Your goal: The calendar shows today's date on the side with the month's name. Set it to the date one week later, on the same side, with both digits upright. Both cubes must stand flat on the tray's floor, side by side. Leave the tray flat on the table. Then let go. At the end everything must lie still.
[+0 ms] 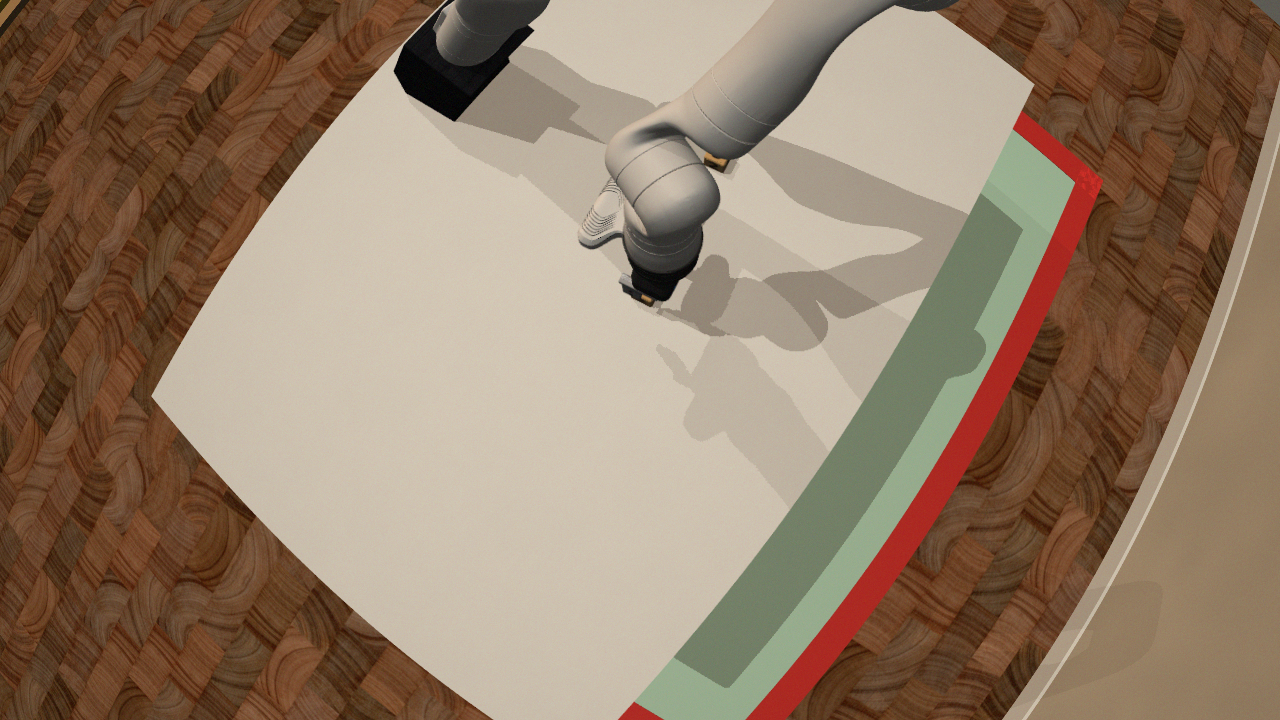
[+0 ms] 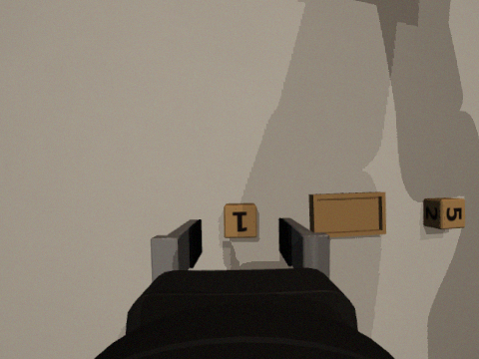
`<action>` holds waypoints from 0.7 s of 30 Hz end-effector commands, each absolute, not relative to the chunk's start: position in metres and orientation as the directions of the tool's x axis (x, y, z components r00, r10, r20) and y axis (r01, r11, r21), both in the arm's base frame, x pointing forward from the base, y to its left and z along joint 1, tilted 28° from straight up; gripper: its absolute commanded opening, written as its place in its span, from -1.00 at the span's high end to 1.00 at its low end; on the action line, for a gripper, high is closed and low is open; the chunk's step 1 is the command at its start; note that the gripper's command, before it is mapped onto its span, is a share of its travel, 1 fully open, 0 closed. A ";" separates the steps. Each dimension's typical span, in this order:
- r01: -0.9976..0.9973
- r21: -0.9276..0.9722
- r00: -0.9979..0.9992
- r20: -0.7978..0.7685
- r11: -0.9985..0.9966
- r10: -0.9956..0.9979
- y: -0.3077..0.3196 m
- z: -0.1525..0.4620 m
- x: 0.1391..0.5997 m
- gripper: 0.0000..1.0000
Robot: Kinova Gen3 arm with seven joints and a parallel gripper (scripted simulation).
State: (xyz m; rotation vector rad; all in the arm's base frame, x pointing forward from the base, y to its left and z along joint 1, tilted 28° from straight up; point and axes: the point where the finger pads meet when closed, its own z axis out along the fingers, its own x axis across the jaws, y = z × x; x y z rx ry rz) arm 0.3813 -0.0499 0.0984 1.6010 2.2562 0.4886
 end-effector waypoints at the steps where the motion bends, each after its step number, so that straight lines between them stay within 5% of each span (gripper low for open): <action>1: 0.833 0.459 -0.313 -0.069 0.309 0.947 -0.050 0.099 0.381 -1.00; 21: 0.826 0.469 -0.319 -0.072 0.314 0.945 0.026 0.091 0.385 -1.00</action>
